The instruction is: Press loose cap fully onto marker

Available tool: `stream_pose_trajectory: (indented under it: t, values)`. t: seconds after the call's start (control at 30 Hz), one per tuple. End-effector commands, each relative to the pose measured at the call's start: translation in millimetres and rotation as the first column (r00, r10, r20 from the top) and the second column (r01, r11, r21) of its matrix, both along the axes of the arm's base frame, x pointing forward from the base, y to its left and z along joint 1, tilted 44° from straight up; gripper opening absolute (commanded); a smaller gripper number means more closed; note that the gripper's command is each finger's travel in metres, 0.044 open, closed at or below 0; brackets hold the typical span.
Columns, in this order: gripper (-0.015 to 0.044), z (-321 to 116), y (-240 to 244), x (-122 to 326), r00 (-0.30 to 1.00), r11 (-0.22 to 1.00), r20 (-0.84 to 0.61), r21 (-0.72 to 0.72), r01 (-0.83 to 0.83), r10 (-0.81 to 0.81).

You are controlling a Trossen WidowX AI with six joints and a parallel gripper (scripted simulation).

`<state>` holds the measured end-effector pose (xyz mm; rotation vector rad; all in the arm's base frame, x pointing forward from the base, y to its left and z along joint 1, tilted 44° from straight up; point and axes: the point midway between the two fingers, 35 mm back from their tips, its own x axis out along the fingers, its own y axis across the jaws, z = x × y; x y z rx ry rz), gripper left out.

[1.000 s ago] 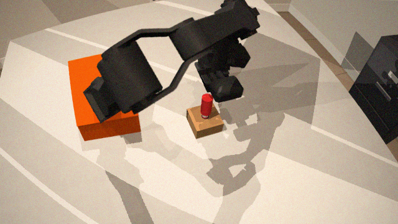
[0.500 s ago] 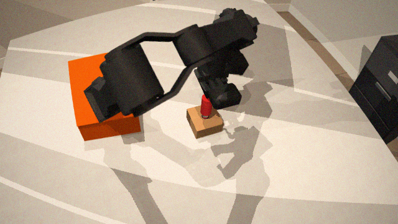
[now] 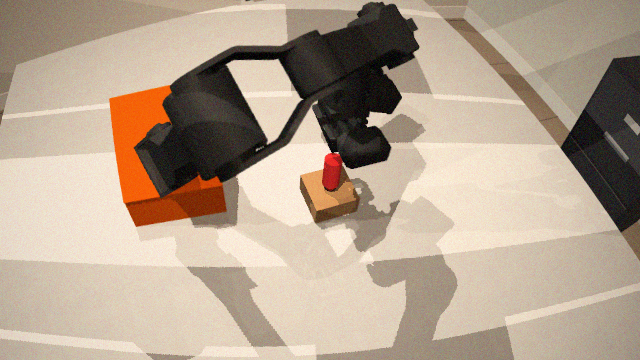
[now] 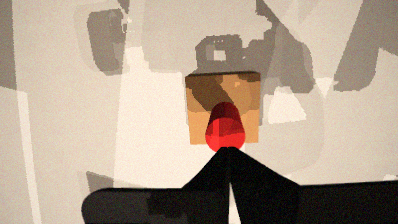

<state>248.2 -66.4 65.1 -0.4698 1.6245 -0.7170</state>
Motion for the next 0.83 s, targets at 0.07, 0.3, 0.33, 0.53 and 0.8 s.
stream_pose_trajectory:
  t: [0.07,0.3,0.33,0.53,0.8]
  values:
    - [0.0,47.0,45.5,12.6,1.0,1.0,0.022,0.005,-0.015,0.014]
    - [0.0105,48.9,47.1,12.6,1.0,1.0,0.022,0.004,-0.014,0.014]
    - [0.0131,48.9,47.1,12.6,1.0,1.0,0.022,0.004,-0.014,0.014]
    - [0.0289,48.9,47.1,12.6,1.0,1.0,0.022,0.004,-0.014,0.014]
    - [0.044,48.9,47.1,12.6,1.0,1.0,0.022,0.004,-0.014,0.014]
